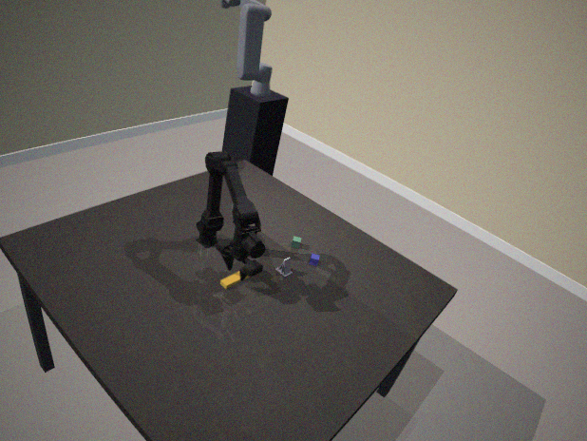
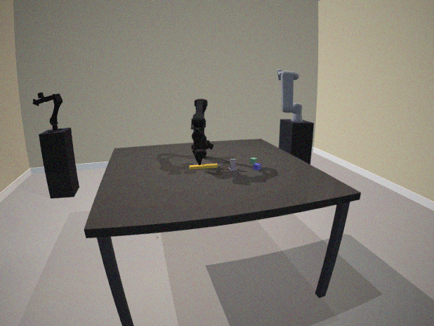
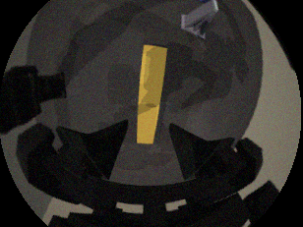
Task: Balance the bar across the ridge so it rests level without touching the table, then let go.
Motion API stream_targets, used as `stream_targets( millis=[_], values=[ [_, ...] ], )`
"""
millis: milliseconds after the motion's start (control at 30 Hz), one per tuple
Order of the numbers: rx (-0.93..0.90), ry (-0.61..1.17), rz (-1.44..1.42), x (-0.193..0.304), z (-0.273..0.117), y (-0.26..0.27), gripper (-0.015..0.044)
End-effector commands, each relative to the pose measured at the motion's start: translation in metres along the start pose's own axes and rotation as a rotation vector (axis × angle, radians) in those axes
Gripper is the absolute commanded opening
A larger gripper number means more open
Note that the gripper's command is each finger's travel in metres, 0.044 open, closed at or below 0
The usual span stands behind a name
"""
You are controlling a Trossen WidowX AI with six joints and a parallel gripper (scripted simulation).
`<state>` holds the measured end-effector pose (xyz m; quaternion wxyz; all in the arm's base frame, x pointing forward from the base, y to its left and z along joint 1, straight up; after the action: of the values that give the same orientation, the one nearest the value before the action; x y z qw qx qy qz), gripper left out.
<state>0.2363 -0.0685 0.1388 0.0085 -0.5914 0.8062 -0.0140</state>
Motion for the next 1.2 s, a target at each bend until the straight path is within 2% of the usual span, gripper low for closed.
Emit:
stream_targets(
  millis=[0,333,867,1067,1167],
  values=[
    [-0.011,-0.003,-0.004,0.000,0.008,0.001,0.0315],
    [-0.012,-0.003,-0.004,0.000,0.023,0.002,0.0315],
    [-0.012,-0.003,-0.004,0.000,0.023,0.002,0.0315],
    [-0.011,0.000,0.000,0.000,0.023,0.002,0.0157],
    [-0.011,0.000,0.000,0.000,0.023,0.002,0.0137]
  ],
)
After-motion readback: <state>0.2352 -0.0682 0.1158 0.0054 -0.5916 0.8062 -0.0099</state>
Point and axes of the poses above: the point midway between the two fingers, 35 mm back from their tips, its own z axis out along the fingers, its own y axis across the jaws, x = y × z, the point moved 7 cm from there along -z, back along the fingers, and after that the axes turned 15 degrees about z, right-handed, at the moved point
